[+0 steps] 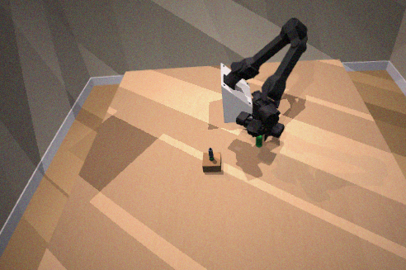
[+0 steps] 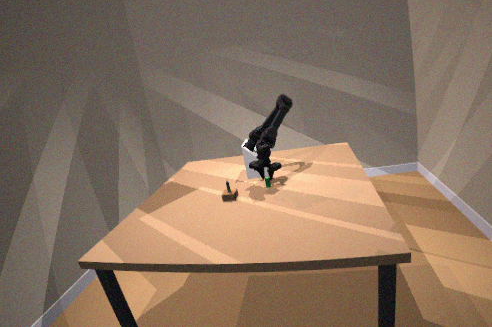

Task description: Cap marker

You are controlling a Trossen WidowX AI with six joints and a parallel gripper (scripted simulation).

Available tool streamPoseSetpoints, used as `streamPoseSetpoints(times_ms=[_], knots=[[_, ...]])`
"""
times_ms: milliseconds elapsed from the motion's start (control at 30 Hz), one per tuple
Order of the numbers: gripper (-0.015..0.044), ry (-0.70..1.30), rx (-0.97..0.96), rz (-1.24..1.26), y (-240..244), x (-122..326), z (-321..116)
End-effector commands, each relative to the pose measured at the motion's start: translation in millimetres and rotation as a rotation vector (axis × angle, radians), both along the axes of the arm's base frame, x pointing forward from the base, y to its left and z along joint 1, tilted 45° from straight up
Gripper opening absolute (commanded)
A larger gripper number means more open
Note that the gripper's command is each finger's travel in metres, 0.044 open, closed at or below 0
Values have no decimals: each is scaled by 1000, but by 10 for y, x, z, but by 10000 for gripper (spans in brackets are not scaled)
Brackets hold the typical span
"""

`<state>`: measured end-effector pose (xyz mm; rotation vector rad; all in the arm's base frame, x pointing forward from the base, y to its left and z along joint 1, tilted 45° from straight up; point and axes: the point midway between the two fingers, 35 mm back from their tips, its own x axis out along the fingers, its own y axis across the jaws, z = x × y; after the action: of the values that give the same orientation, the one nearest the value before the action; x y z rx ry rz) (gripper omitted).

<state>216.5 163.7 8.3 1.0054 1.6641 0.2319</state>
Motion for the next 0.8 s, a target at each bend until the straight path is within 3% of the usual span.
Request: streamPoseSetpoints(times_ms=[0, 500, 600, 767], knots=[[239, 6, -6, -4, 38, -17, -63], [239, 7, -2, -5, 194, -42, -204], [161, 7, -2, -5, 196, -44, -202], [127, 7, -2, -5, 196, -44, -202]])
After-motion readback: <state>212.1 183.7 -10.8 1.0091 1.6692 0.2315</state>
